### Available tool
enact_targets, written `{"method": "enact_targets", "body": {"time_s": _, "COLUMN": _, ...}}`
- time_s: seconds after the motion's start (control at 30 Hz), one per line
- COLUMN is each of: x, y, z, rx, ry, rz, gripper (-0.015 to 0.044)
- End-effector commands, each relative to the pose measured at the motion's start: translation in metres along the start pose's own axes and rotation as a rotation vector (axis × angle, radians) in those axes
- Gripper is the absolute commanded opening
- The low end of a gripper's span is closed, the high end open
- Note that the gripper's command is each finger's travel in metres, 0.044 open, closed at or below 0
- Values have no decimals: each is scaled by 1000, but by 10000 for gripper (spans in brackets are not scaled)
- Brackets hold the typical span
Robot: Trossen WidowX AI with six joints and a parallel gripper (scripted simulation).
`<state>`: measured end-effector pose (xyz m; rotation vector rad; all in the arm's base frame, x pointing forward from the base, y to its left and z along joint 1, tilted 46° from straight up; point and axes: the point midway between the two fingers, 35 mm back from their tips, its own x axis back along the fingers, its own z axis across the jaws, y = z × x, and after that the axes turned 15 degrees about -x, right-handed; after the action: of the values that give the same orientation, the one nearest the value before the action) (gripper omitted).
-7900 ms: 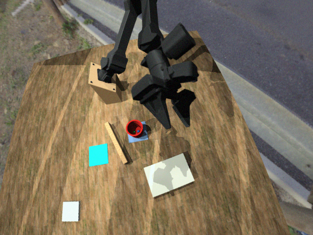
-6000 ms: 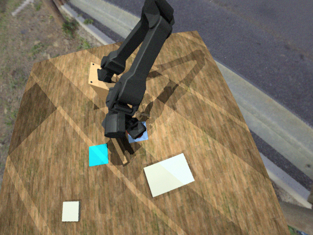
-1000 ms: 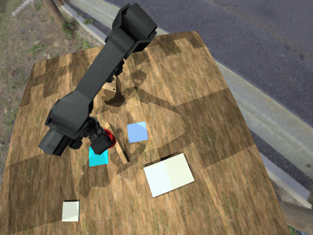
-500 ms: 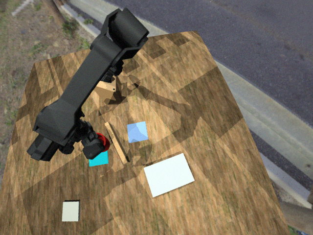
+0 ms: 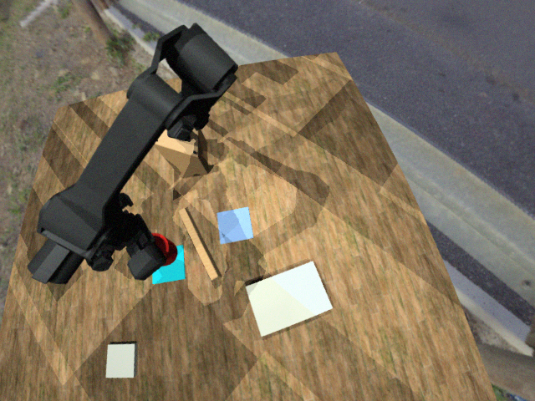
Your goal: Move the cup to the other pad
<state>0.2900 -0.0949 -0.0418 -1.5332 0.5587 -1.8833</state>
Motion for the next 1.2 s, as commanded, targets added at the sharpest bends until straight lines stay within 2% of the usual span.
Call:
{"method": "enact_targets", "body": {"time_s": 0.0, "x": 0, "y": 8, "z": 0, "rx": 0, "ry": -3, "rz": 1, "gripper": 0}}
{"method": "enact_targets", "body": {"time_s": 0.53, "x": -2, "y": 33, "z": 1, "rx": 1, "ry": -3, "rz": 0, "gripper": 0}}
{"method": "enact_targets", "body": {"time_s": 1.17, "x": -36, "y": 34, "z": 2, "rx": 1, "ry": -3, "rz": 1, "gripper": 0}}
